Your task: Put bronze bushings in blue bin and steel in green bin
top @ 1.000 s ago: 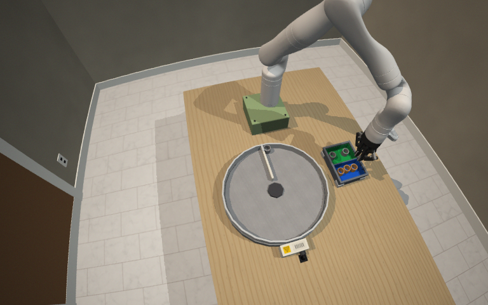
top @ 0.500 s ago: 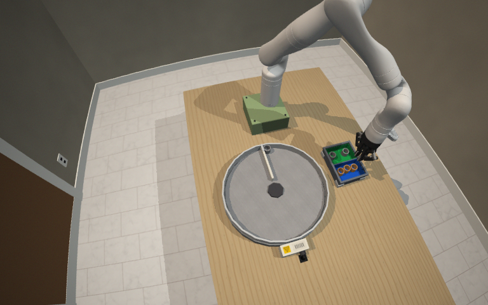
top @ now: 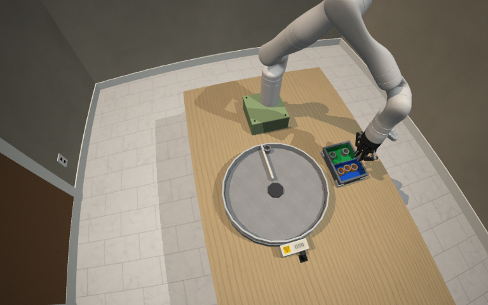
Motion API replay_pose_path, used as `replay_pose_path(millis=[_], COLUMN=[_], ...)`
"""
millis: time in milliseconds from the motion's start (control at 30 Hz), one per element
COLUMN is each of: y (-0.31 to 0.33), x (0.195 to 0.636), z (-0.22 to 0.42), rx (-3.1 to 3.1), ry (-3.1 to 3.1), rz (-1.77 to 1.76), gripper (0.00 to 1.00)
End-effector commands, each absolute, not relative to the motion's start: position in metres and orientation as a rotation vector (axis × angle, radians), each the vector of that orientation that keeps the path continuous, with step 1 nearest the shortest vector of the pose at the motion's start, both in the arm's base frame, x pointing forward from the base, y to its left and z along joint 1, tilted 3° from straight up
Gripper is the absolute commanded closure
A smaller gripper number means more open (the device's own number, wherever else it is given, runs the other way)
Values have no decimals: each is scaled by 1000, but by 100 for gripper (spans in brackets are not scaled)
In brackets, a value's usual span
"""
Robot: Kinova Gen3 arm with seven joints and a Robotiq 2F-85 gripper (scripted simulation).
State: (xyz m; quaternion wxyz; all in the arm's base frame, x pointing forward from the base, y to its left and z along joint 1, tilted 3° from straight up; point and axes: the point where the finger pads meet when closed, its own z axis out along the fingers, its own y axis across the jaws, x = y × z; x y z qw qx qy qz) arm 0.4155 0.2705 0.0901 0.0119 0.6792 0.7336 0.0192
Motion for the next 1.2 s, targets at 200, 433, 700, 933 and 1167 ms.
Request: replay_pose_path(millis=[200, 433, 700, 933, 1167], y=[271, 271, 222, 183, 163], x=[416, 416, 396, 380, 371], z=[91, 91, 88, 86, 84], rx=[2117, 2117, 2117, 2117, 2117], ry=[2287, 2287, 2287, 2287, 2287], rz=[63, 63, 63, 63, 64], gripper=[84, 84, 86, 86, 86])
